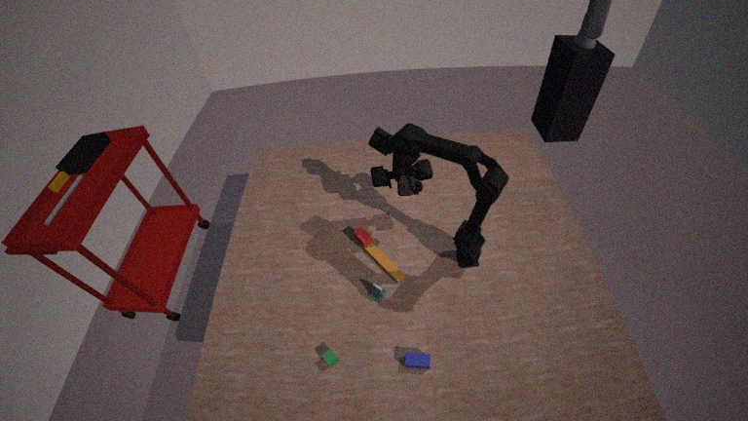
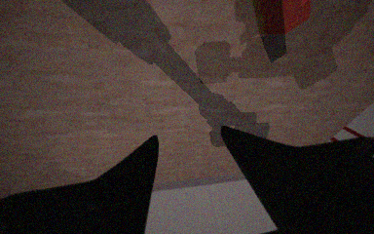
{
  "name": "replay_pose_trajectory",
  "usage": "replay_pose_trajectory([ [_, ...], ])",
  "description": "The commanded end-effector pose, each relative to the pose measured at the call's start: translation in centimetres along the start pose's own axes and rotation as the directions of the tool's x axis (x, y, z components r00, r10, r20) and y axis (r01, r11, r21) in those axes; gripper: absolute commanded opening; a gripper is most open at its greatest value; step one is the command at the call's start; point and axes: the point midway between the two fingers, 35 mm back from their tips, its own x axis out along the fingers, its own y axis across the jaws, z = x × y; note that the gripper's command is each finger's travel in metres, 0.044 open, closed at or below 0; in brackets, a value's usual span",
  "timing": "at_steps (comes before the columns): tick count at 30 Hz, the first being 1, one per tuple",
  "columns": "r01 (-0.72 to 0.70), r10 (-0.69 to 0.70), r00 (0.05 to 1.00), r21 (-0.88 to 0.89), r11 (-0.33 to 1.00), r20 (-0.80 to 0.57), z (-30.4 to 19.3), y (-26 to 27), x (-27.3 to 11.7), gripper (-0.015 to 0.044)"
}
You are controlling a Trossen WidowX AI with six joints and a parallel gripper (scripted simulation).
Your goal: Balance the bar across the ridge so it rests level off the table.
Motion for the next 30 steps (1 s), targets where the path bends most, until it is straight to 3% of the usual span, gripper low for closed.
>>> replay_pose_trajectory([
  [1, 0.017, -0.015, 0.999, -0.053, 0.998, 0.035, 1.3, -1.7, 0.1, 0.0315],
  [30, 0.127, -0.032, 0.974, -0.421, 0.898, 0.226, 13.3, -9.7, -1.0, 0.0315],
])
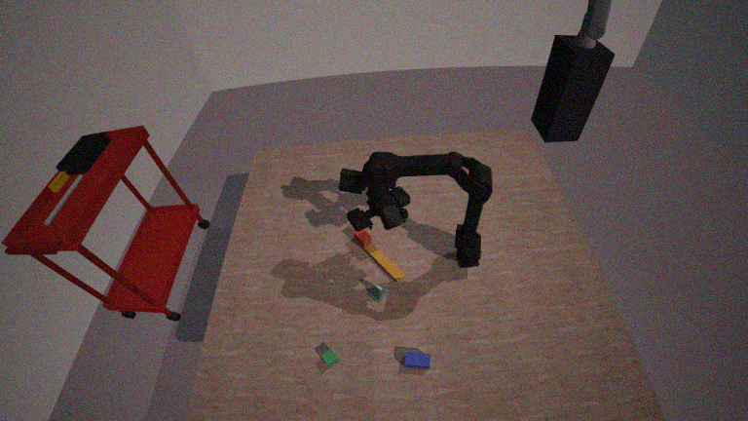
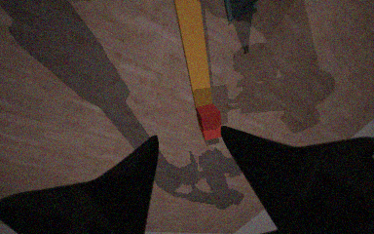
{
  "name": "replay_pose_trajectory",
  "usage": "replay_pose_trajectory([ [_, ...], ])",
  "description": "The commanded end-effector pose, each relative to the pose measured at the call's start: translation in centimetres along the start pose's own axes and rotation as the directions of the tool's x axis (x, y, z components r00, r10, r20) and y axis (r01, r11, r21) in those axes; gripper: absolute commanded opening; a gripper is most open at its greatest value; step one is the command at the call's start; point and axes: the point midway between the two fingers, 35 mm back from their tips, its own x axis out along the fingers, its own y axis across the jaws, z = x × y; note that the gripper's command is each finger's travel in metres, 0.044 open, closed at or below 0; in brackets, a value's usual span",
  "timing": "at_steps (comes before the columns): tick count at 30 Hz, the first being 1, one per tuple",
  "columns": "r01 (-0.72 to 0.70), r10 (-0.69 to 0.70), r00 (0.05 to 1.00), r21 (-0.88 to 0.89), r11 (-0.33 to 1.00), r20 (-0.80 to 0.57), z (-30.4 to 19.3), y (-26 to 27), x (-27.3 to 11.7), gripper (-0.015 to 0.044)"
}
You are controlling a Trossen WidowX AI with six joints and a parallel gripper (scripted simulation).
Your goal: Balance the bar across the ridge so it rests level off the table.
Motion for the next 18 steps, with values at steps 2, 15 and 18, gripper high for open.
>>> replay_pose_trajectory([
  [2, 0.006, -0.003, 0.999, -0.066, 0.998, 0.042, 1.8, -1.9, 0.3, 0.0315],
  [15, 0.012, -0.001, 0.997, -0.139, 0.99, 0.077, 4.0, -3.8, 2.2, 0.0315],
  [18, 0.012, -0.001, 0.997, -0.139, 0.99, 0.077, 4.1, -3.9, 4.2, 0.0315],
])
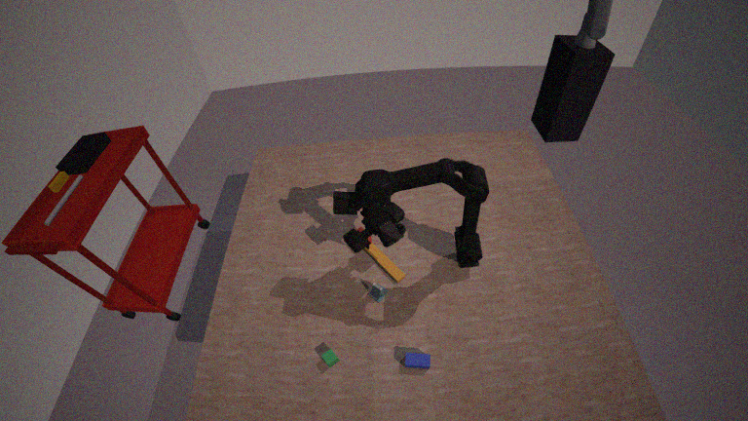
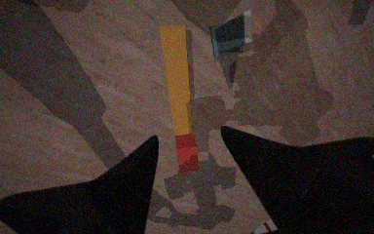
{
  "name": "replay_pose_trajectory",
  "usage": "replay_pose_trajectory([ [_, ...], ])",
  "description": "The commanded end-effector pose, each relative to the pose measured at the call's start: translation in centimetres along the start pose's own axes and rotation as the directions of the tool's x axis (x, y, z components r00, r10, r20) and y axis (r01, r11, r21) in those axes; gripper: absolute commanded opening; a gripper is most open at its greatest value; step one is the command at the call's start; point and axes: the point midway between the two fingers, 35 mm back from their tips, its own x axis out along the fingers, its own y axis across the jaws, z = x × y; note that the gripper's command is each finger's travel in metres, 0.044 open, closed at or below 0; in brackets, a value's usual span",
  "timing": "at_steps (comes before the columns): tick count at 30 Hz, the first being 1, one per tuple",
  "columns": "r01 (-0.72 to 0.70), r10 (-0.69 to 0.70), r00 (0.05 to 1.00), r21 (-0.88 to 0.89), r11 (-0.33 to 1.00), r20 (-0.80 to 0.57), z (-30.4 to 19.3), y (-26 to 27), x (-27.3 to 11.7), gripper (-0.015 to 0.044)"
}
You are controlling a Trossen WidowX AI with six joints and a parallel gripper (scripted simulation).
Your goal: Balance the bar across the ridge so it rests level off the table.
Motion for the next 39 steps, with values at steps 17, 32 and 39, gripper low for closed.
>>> replay_pose_trajectory([
  [17, -0.009, 0.009, 1.0, 0.001, 1.0, 0.019, 0.5, 0.2, 7.1, 0.0315],
  [32, -0.01, 0.01, 1.0, 0.001, 1.0, 0.019, 0.6, 0.2, 9.3, 0.0315],
  [39, -0.01, 0.01, 1.0, 0.001, 1.0, 0.019, 0.6, 0.2, 9.3, 0.0315],
])
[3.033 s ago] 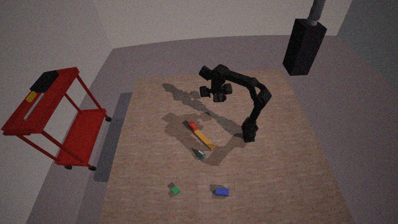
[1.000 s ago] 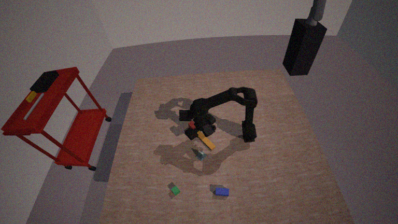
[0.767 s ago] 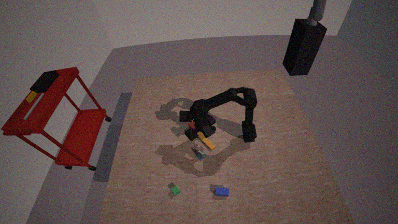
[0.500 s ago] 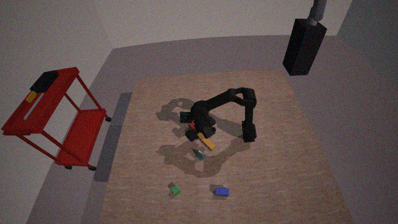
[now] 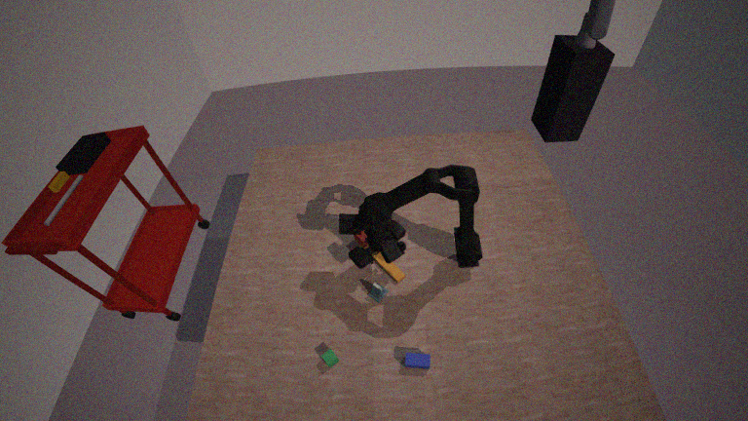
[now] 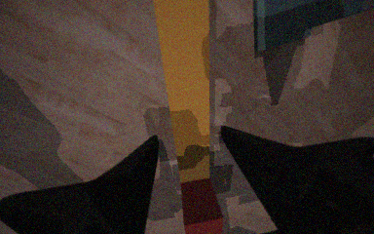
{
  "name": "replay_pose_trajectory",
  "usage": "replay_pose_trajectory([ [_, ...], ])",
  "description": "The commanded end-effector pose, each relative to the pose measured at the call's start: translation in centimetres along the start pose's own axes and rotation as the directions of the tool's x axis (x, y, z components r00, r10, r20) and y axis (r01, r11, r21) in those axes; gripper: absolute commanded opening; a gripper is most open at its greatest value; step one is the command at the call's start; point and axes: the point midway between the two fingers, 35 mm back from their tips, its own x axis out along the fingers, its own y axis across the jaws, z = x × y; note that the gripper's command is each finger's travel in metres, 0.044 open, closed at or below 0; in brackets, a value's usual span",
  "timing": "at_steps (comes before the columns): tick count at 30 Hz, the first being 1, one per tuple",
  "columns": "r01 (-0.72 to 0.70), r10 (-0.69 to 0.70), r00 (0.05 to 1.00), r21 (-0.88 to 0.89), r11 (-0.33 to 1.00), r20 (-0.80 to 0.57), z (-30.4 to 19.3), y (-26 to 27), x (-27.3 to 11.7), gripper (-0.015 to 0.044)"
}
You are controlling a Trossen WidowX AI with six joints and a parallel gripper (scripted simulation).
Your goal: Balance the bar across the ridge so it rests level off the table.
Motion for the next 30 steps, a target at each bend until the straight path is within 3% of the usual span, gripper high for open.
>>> replay_pose_trajectory([
  [1, 0.002, -0.002, 1.0, 0.003, 1.0, 0.007, 0.1, -0.1, 0.2, 0.0315],
  [9, 0.002, -0.002, 1.0, 0.003, 1.0, 0.007, 0.1, -0.1, 0.2, 0.0315],
  [15, -0.002, 0.002, 1.0, 0.001, 1.0, 0.002, 0.0, 0.0, 0.1, 0.0157],
  [22, -0.002, 0.002, 1.0, 0.001, 1.0, 0.002, 0.0, 0.0, 0.1, 0.0111],
  [26, -0.002, 0.002, 1.0, 0.001, 1.0, 0.002, -0.1, -0.1, -0.5, 0.0006],
  [30, -0.001, 0.001, 1.0, 0.001, 1.0, 0.003, -0.2, -0.2, -1.5, 0.0],
])
